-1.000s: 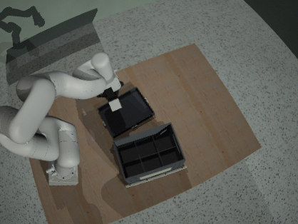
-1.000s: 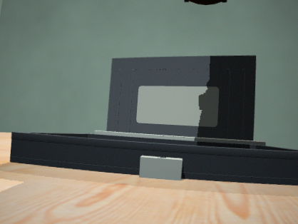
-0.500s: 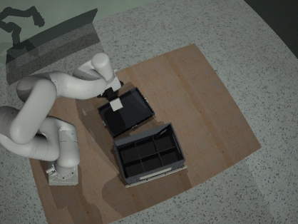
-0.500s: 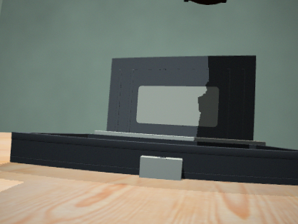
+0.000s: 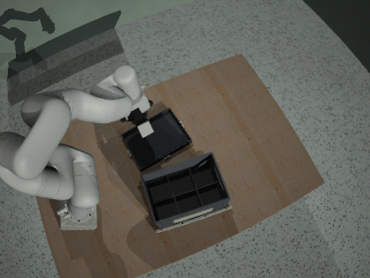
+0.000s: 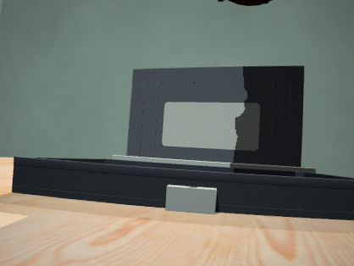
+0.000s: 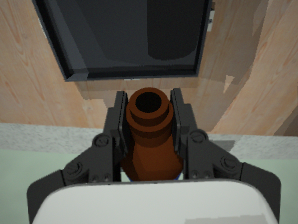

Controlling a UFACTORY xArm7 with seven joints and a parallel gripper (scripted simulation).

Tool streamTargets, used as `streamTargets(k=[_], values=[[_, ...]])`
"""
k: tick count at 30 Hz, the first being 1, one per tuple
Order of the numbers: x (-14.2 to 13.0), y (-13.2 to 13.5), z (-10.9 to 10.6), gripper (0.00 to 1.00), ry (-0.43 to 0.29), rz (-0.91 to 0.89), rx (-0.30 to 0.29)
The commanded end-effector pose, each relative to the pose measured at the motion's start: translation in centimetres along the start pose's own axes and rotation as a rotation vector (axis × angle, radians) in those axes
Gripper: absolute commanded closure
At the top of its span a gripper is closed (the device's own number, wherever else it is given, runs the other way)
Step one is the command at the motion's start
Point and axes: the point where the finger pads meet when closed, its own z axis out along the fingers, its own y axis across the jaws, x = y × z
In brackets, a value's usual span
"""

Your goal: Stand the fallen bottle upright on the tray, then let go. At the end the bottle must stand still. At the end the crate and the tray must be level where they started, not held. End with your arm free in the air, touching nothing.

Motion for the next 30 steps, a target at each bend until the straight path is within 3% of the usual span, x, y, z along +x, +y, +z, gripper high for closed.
streamTargets(k=[1, 14, 30], values=[[-0.08, -0.11, -0.13, 1.0, -0.002, -0.069, 0.003], [-0.09, -0.11, -0.12, 1.0, -0.002, -0.207, 0.003], [-0.09, -0.11, -0.11, 1.0, -0.002, -0.216, 0.003]])
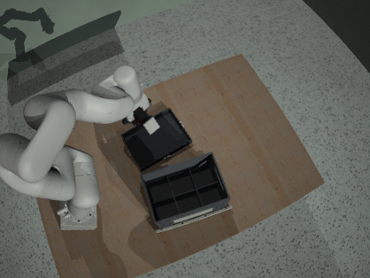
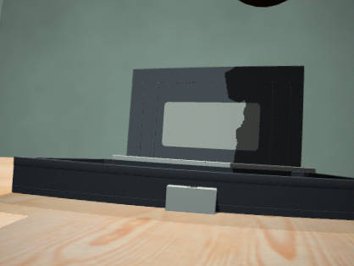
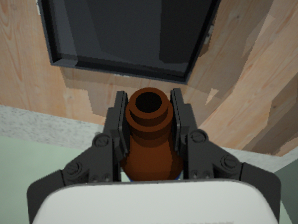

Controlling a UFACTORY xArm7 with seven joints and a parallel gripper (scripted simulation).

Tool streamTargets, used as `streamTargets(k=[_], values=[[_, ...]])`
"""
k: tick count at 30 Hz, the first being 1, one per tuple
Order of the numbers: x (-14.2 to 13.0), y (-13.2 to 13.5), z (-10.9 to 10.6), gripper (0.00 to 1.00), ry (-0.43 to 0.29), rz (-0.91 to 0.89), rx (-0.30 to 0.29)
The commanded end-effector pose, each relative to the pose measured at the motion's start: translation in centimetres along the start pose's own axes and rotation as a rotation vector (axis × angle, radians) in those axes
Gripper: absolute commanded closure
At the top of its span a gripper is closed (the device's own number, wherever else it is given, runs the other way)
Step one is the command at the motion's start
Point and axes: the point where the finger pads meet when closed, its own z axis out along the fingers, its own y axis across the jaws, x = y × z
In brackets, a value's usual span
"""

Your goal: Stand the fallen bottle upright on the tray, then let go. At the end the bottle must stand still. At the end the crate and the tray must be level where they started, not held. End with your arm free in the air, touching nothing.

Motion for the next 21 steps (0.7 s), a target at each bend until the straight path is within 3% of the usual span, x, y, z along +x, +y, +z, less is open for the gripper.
streamTargets(k=[1, 10, 21], values=[[-0.06, -0.13, -0.12, 1.0, -0.001, -0.001, 0.004], [-0.06, -0.13, -0.13, 1.0, -0.001, -0.032, 0.004], [-0.06, -0.13, -0.14, 1.0, -0.001, -0.194, 0.004]])
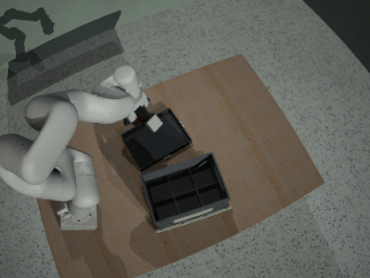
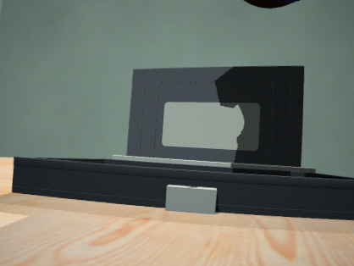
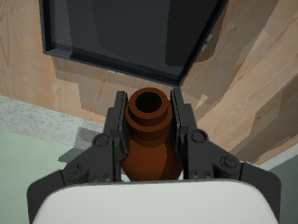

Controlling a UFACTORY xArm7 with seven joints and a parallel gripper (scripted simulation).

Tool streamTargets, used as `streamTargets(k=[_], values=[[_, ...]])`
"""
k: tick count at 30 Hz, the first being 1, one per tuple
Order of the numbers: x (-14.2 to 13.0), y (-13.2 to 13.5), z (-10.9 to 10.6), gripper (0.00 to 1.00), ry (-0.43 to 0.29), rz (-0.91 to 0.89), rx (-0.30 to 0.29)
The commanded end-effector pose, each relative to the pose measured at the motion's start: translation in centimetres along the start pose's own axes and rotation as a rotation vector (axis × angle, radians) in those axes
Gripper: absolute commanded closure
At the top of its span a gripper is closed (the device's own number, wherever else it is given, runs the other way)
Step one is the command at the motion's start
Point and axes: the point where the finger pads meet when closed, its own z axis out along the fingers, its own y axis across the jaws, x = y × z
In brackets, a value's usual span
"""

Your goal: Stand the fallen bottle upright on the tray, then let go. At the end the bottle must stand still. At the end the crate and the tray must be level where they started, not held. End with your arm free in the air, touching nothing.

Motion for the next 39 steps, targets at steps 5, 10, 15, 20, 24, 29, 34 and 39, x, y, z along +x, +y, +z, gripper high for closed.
streamTargets(k=[5, 10, 15, 20, 24, 29, 34, 39], values=[[-0.04, -0.13, -0.12, 1.0, -0.002, -0.112, 0.004], [-0.05, -0.13, -0.11, 1.0, -0.002, -0.133, 0.004], [-0.05, -0.13, -0.11, 1.0, -0.002, -0.135, 0.004], [-0.05, -0.13, -0.11, 1.0, -0.002, -0.135, 0.004], [-0.05, -0.13, -0.11, 1.0, -0.002, -0.135, 0.004], [-0.04, -0.13, -0.11, 1.0, -0.002, -0.144, 0.004], [-0.04, -0.13, -0.12, 1.0, -0.002, -0.19, 0.004], [-0.04, -0.13, -0.13, 1.0, -0.002, -0.249, 0.004]])
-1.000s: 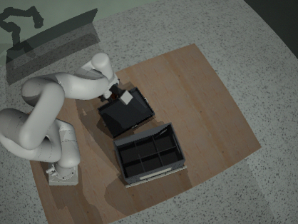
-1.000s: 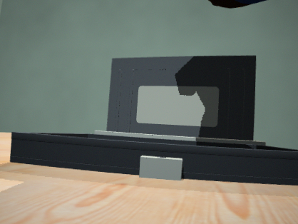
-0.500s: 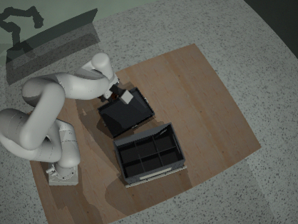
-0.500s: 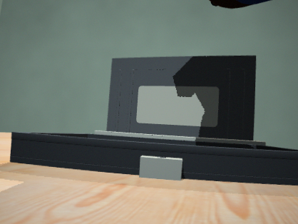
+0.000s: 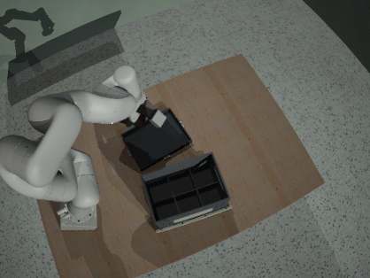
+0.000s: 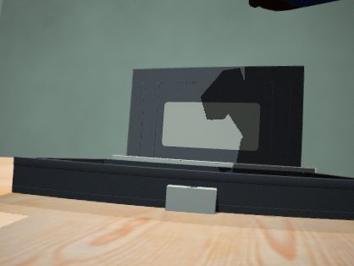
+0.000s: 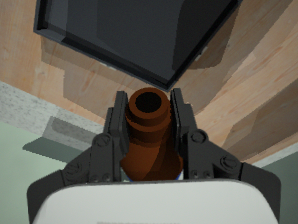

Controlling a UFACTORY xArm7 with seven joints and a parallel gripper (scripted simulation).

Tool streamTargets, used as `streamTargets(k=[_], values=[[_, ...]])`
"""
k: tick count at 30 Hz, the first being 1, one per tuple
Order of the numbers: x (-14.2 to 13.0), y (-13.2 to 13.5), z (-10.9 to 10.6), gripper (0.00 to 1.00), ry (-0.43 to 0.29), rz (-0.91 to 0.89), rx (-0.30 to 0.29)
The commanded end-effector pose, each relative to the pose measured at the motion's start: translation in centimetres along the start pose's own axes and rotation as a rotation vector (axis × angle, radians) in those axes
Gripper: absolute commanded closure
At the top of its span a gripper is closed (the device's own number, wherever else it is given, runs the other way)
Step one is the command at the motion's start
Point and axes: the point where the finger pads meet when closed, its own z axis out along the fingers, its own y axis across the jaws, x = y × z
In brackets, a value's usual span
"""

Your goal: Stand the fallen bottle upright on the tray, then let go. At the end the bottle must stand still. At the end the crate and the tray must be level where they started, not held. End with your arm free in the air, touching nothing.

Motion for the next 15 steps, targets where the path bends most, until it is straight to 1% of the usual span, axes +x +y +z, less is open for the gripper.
streamTargets(k=[1, 9, 15], values=[[-0.01, -0.14, -0.13, 1.0, -0.001, -0.045, 0.004], [-0.02, -0.14, -0.12, 1.0, 0.0, -0.161, 0.004], [-0.02, -0.14, -0.11, 1.0, 0.0, -0.192, 0.004]])
